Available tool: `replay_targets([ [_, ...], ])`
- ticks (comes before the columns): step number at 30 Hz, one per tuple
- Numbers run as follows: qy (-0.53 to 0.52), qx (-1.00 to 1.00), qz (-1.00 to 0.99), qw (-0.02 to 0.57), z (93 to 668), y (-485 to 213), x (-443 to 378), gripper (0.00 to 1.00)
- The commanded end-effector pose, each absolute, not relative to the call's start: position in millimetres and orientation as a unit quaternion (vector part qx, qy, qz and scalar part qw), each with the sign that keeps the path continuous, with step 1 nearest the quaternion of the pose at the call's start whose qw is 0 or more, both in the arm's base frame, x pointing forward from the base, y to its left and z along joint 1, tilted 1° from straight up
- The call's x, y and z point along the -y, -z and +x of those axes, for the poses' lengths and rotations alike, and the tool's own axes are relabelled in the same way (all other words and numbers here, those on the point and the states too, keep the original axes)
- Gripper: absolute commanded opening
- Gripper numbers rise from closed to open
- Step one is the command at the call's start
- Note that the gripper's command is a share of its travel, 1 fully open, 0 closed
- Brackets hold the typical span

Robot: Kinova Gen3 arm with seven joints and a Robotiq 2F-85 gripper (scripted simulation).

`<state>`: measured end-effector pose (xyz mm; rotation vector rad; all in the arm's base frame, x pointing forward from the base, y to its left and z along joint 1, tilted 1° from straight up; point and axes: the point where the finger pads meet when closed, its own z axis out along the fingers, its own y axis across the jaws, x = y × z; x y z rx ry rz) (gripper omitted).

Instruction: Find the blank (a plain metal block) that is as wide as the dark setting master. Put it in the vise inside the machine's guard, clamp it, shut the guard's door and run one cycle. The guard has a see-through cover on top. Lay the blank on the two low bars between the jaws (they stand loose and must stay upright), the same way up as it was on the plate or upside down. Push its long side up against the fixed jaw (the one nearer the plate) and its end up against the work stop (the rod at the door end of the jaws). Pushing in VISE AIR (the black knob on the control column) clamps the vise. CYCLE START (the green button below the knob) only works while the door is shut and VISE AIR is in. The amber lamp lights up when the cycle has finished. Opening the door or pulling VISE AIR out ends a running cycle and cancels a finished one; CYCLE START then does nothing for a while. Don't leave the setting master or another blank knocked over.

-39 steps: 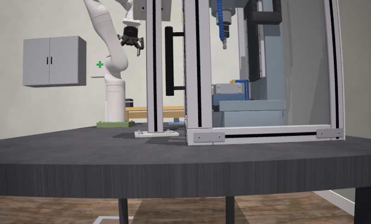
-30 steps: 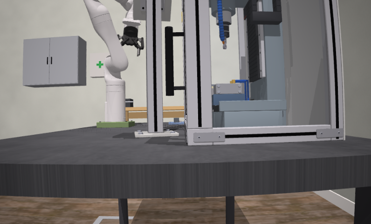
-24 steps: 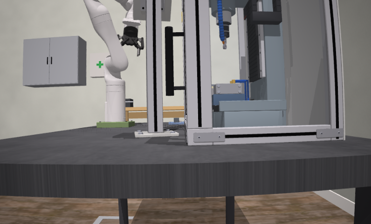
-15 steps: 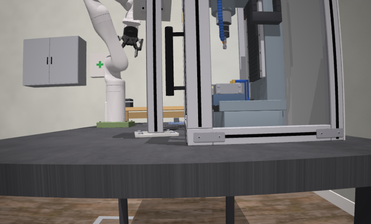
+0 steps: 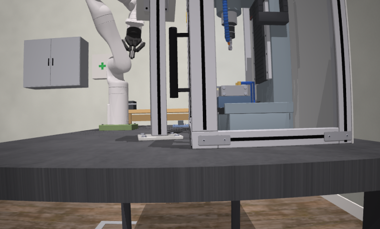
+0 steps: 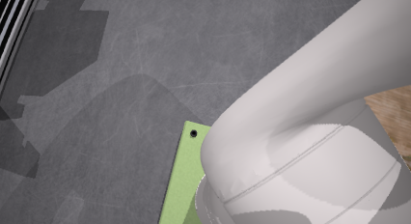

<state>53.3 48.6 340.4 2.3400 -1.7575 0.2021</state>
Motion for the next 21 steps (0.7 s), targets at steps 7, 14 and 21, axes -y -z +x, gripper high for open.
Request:
replay_targets([
  [7, -0.069, 0.596, 0.793, 0.104, 53, -341, -49, 0.1],
  [14, -0.069, 0.596, 0.793, 0.104, 39, -355, -48, 0.1],
  [21, -0.069, 0.596, 0.793, 0.104, 18, -376, -48, 0.1],
])
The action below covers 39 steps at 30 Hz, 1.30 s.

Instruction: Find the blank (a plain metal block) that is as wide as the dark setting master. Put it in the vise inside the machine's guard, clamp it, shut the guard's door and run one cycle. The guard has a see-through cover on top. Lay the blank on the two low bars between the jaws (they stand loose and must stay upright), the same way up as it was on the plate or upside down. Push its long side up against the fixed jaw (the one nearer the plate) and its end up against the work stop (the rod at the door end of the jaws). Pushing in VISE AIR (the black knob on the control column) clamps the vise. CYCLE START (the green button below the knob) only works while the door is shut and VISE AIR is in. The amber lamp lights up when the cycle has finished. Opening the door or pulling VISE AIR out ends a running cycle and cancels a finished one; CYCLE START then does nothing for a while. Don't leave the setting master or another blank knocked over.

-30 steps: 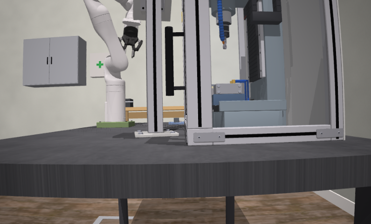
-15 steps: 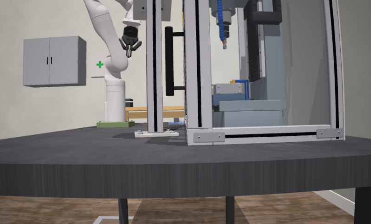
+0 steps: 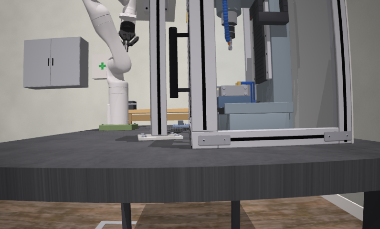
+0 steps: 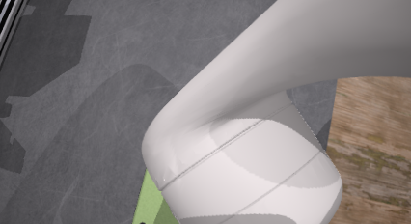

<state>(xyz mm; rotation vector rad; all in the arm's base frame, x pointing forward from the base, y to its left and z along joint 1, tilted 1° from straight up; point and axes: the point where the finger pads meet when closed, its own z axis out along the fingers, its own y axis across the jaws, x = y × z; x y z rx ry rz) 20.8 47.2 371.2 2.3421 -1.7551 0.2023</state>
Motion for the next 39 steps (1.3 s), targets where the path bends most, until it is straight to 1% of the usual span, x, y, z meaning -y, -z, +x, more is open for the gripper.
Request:
replay_targets([
  [1, -0.069, 0.596, 0.793, 0.104, 18, -376, -48, 0.1],
  [8, -0.069, 0.596, 0.793, 0.104, 18, -376, -48, 0.1],
  [13, -0.068, 0.596, 0.793, 0.104, -18, -411, -47, 0.1],
  [25, -0.068, 0.596, 0.793, 0.104, -18, -411, -47, 0.1],
  [30, -0.068, 0.596, 0.793, 0.104, -47, -420, -46, 0.1],
  [39, -0.068, 0.596, 0.793, 0.104, -47, -420, -46, 0.1],
])
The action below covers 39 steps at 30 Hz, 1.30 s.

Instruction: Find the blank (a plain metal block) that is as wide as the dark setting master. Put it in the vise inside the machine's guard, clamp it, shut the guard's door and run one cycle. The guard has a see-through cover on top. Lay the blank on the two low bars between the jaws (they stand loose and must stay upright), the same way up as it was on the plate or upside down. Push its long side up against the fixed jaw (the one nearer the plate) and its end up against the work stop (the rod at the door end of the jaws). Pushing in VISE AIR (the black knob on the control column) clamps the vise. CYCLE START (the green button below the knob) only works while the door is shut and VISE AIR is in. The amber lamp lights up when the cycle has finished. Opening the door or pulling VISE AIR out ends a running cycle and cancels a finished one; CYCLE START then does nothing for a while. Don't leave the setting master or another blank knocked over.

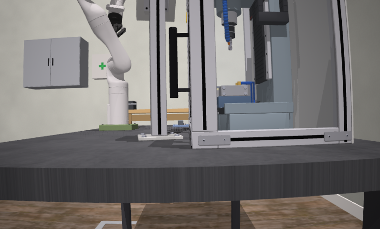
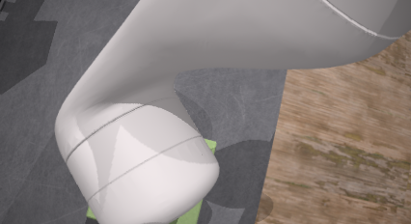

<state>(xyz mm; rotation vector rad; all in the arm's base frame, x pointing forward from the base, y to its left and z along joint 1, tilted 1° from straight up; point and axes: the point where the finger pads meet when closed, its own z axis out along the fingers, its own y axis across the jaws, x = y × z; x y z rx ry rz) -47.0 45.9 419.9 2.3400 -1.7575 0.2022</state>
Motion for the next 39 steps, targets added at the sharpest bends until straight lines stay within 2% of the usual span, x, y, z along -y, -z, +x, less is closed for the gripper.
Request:
replay_targets([
  [1, -0.068, 0.596, 0.793, 0.104, -47, -420, -46, 0.1],
  [8, -0.057, 0.675, 0.727, 0.11, -37, -420, -55, 0.1],
  [20, -0.057, 0.675, 0.727, 0.11, -37, -420, -55, 0.1],
  [25, -0.046, 0.746, 0.654, 0.116, -25, -420, -61, 0.1],
  [39, -0.041, 0.773, 0.622, 0.117, -19, -420, -63, 0.1],
])
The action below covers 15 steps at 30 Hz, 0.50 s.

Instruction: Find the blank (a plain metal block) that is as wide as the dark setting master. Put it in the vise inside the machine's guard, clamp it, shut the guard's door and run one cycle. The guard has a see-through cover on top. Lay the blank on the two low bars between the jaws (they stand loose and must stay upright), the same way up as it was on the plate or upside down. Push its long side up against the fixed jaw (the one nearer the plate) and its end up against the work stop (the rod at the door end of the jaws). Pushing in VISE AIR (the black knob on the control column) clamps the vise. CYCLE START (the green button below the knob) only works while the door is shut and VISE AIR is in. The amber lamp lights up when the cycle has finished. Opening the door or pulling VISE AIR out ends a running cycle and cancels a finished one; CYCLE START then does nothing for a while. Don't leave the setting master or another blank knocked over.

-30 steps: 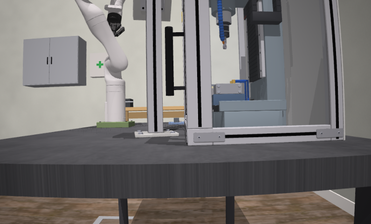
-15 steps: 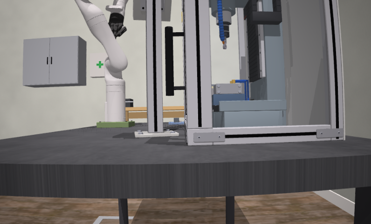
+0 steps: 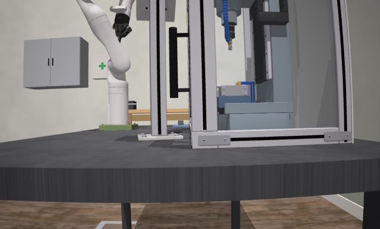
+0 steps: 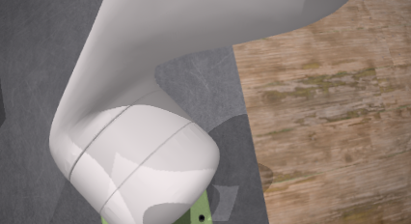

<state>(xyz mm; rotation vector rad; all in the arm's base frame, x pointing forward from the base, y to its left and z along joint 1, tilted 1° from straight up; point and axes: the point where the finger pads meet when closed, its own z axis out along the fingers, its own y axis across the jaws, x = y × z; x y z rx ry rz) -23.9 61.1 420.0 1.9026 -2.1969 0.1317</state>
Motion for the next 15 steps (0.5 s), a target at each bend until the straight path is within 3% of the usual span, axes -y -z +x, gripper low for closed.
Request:
replay_targets([
  [1, -0.038, 0.786, 0.606, 0.118, -16.7, -420.1, -63.3, 0.1],
  [15, -0.033, 0.81, 0.573, 0.12, -11.4, -420.1, -64.8, 0.1],
])
